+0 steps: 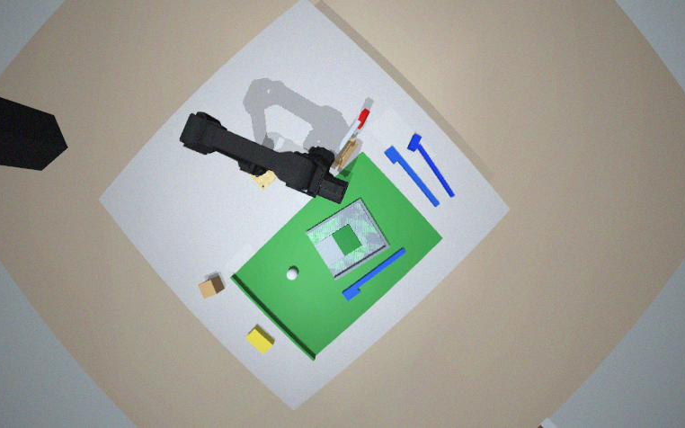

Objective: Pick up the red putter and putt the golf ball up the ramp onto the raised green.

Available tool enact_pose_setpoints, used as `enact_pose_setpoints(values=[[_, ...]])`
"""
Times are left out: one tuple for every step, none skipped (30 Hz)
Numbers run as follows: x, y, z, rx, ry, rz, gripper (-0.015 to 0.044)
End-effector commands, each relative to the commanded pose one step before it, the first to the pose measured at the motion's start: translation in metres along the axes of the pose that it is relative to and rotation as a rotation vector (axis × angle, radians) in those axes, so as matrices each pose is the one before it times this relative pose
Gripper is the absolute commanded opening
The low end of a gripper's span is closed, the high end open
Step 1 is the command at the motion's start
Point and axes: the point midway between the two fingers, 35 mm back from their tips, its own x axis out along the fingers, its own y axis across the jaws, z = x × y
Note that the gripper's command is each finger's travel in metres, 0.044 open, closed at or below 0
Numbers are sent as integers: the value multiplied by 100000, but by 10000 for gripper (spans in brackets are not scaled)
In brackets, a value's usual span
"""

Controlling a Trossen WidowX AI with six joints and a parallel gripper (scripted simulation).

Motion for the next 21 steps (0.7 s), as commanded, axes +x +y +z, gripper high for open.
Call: enact_pose_setpoints(values=[[-165,-354,-789,5133,560,-828,0],[-125,-155,-384,2438,262,-383,0],[-136,-173,-418,2661,281,-417,0],[-137,-179,-422,2696,280,-422,0],[-136,-183,-421,2697,276,-421,0],[-135,-188,-419,2698,272,-420,0],[-139,-210,-450,2696,318,-481,0],[-137,-214,-449,2699,315,-479,0],[-136,-218,-448,2700,311,-477,0],[-135,-222,-447,2701,307,-475,0],[-133,-226,-445,2702,304,-473,0],[-132,-230,-444,2704,300,-471,0],[-131,-234,-442,2705,297,-469,0],[-130,-237,-441,2706,294,-467,0],[-128,-241,-439,2707,291,-465,0],[-127,-245,-437,2708,287,-463,0],[-91,-221,-396,2782,229,-395,0],[-90,-225,-394,2782,225,-394,0],[-89,-230,-391,2783,221,-393,0],[-88,-234,-389,2784,217,-392,0],[-87,-239,-387,2785,213,-391,0]])
